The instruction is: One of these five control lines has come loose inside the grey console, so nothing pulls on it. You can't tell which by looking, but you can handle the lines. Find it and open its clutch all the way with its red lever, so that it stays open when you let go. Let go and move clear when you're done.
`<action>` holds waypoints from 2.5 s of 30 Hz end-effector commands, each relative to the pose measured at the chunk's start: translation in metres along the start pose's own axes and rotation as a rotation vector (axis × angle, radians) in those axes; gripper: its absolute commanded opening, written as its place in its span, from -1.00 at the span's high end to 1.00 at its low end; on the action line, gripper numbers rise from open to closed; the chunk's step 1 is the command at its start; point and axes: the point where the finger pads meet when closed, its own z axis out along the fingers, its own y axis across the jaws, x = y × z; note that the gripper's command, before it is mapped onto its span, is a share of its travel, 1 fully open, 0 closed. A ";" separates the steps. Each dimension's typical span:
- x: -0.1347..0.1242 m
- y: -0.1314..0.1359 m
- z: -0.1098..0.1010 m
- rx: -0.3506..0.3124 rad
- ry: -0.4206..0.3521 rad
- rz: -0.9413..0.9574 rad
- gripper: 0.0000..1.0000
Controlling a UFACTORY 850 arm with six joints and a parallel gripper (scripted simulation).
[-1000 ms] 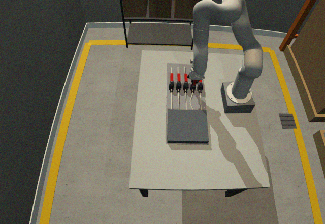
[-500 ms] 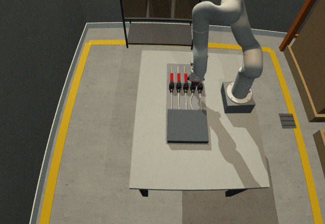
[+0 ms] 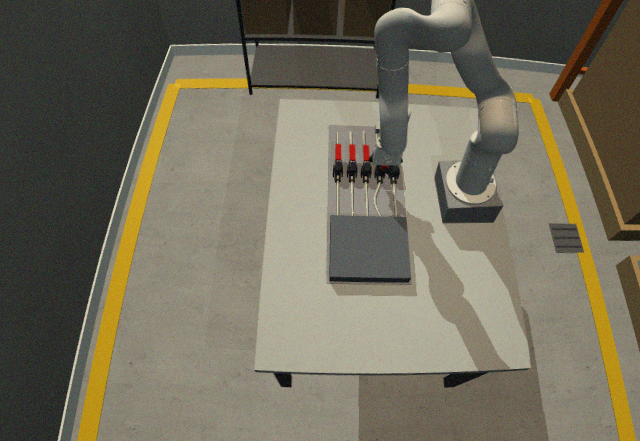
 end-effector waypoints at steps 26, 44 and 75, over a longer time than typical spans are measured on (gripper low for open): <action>-0.021 0.000 0.021 0.000 0.000 0.000 1.00; -0.029 0.000 0.037 0.000 0.000 0.000 1.00; -0.034 0.000 0.058 0.000 0.000 0.000 1.00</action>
